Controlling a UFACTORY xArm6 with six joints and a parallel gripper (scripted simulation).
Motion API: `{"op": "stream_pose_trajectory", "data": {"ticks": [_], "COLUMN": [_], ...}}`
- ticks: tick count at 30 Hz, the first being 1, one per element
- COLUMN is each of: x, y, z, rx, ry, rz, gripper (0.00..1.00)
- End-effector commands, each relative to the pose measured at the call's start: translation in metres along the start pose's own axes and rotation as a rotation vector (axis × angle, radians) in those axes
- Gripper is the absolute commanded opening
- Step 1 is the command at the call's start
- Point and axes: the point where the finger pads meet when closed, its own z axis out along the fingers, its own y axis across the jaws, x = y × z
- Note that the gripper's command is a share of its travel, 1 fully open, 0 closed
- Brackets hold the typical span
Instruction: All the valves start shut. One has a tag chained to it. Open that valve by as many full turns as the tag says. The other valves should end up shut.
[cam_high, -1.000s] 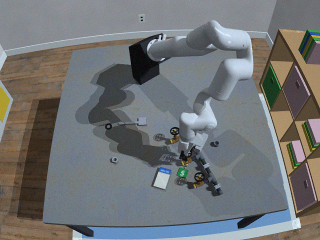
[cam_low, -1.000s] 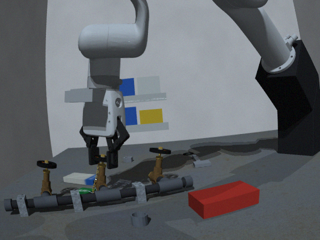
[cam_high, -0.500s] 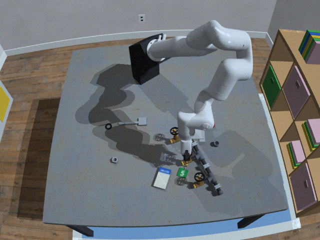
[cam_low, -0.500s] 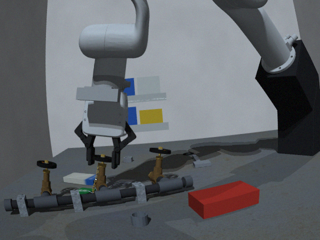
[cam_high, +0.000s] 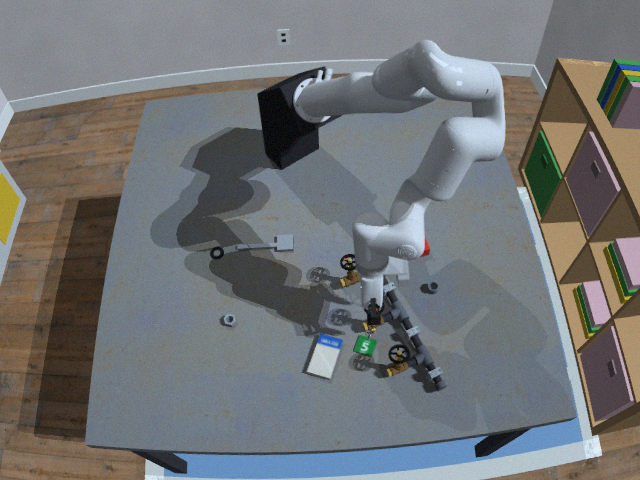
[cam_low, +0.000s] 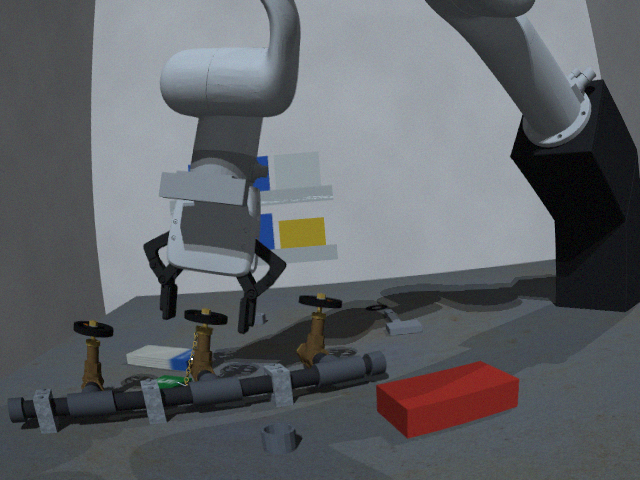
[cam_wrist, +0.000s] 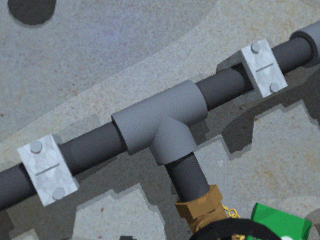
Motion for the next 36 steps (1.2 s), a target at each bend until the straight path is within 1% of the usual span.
{"op": "stream_pose_trajectory", "data": {"ticks": [1, 24, 28, 32, 34, 36], "x": [0.0001, 0.0001, 0.0001, 0.0001, 0.0001, 0.0001], "y": [0.0006, 0.0006, 0.0006, 0.0006, 0.0006, 0.0006], "z": [-0.0003, -0.0003, -0.0003, -0.0003, -0.0003, -0.0003], "rx": [-0.002, -0.002, -0.002, -0.002, -0.002, -0.002], "ry": [0.000, 0.000, 0.000, 0.000, 0.000, 0.000], "rz": [0.000, 0.019, 0.081, 0.201, 0.201, 0.284], "gripper": [1.00, 1.00, 1.00, 1.00, 1.00, 1.00]}}
